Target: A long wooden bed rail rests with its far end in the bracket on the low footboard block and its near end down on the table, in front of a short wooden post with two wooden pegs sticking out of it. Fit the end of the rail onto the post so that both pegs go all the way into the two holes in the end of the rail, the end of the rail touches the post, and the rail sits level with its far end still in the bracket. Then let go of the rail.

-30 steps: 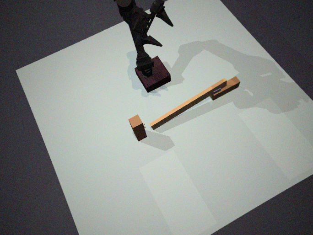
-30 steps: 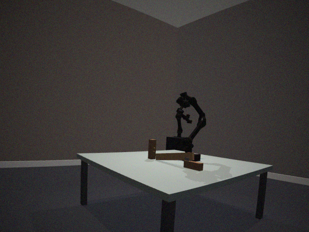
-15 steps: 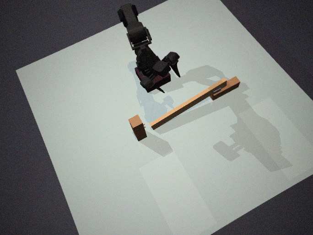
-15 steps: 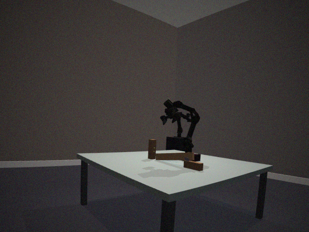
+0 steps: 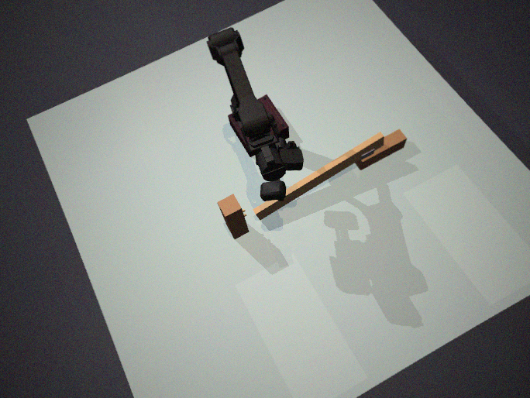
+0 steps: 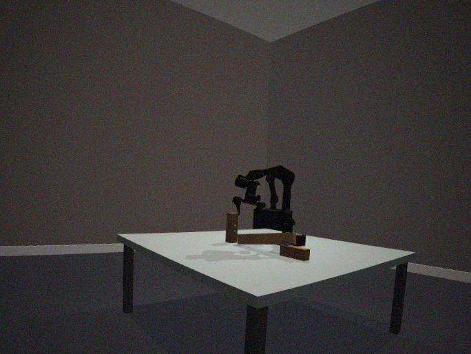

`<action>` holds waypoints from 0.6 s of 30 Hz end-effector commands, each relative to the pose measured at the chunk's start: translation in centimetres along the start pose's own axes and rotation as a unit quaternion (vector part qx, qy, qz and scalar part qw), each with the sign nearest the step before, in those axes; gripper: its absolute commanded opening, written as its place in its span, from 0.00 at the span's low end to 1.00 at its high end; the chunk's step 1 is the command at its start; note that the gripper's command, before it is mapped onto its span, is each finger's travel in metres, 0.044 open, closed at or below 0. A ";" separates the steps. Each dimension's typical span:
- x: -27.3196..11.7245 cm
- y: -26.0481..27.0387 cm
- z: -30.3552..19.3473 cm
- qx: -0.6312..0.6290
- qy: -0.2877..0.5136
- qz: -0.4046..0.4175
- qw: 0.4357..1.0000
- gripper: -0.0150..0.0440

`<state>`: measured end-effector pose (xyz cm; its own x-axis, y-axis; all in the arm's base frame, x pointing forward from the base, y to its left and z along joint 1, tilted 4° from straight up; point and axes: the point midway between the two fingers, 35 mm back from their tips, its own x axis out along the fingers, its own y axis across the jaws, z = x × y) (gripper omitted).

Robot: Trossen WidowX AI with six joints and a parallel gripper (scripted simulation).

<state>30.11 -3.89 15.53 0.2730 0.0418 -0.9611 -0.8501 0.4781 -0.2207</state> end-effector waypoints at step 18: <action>8.1 1.7 -3.3 -0.246 0.085 0.108 0.959 1.00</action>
<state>29.54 -5.55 7.66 0.0419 -0.0658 -0.9970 -0.9991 0.0056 -0.0424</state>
